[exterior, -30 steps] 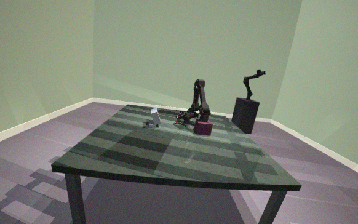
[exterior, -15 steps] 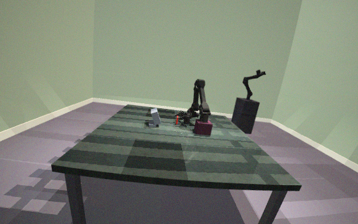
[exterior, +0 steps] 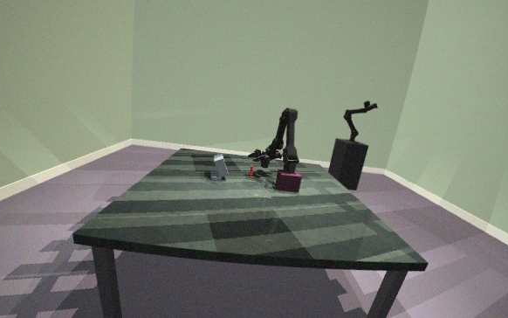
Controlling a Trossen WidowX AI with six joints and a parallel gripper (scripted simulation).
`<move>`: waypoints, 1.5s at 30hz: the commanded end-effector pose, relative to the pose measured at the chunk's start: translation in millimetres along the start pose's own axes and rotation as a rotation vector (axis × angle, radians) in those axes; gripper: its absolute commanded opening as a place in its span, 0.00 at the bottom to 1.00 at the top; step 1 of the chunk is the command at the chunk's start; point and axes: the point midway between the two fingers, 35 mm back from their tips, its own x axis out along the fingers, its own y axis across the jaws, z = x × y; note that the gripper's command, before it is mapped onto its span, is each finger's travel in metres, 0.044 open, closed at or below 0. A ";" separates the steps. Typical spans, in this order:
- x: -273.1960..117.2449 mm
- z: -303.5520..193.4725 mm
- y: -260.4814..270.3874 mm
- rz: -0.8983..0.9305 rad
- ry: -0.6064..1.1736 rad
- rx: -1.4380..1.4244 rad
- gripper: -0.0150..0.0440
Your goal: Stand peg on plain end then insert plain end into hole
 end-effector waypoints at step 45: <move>17.8 -40.7 -28.0 -0.158 -0.843 0.183 1.00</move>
